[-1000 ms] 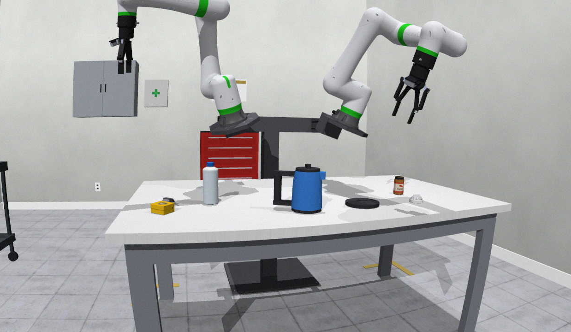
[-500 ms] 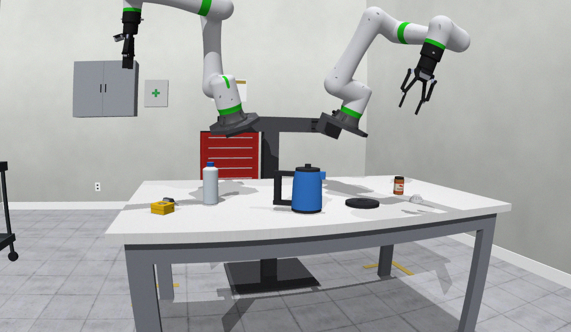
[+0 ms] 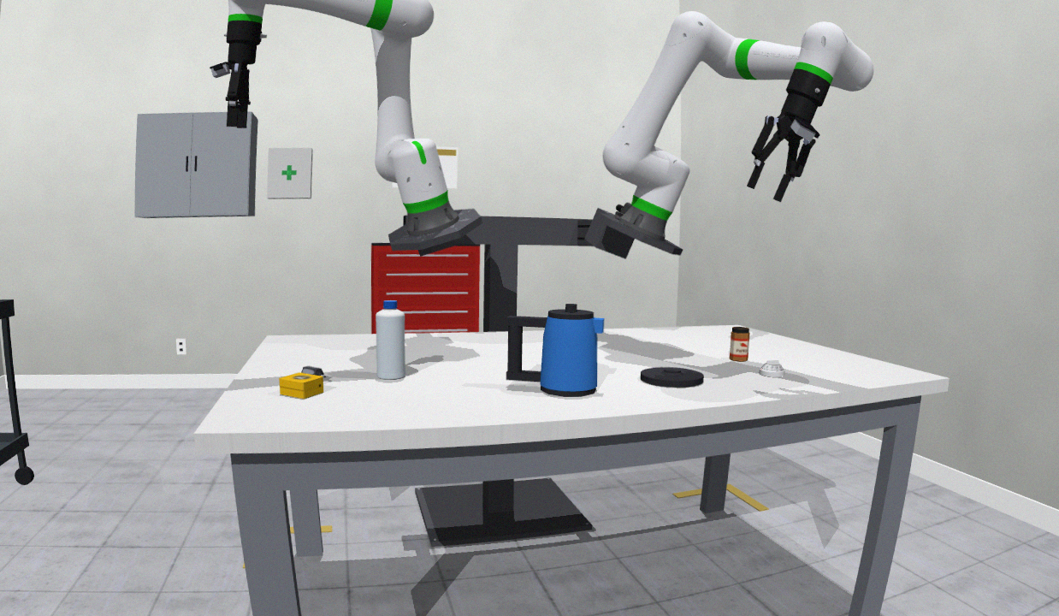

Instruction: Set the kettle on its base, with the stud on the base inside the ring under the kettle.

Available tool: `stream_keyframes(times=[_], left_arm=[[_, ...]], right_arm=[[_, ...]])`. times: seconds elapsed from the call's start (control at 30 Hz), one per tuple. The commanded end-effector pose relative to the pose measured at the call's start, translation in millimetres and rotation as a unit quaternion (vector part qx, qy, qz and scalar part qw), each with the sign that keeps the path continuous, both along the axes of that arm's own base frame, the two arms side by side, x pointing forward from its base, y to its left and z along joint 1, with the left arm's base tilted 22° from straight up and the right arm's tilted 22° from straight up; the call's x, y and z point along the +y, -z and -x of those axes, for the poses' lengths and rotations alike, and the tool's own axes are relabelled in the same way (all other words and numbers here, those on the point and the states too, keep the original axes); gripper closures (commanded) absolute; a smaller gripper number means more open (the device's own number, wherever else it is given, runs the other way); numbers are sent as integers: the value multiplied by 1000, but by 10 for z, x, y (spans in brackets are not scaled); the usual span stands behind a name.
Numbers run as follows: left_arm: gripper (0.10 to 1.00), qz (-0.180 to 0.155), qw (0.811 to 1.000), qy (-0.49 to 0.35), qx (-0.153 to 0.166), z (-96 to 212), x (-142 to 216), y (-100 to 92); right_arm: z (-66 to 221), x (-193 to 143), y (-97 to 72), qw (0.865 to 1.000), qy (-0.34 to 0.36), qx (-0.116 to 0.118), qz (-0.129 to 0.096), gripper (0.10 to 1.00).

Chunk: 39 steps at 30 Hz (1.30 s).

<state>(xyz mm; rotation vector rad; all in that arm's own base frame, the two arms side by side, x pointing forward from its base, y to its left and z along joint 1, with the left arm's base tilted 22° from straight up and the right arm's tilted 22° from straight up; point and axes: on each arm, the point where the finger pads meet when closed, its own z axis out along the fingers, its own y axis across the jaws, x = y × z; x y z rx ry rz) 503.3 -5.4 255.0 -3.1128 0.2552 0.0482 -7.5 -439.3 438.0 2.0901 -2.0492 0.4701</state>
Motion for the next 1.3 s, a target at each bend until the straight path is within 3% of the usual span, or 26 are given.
stream_keyframes(times=[0.0, 0.57, 1.27], left_arm=[[576, 3, 1000, -26, -6, 10, 10, -66], [576, 9, 997, -79, -16, 32, 45, -175], [576, 7, 998, -68, -15, 3, 3, -138]], right_arm=[[5, 1, -12, 1000, 0, 0, 1, 98], [5, 1, -12, 1000, 0, 0, 1, 98], [5, 1, -12, 1000, 0, 0, 1, 98]])
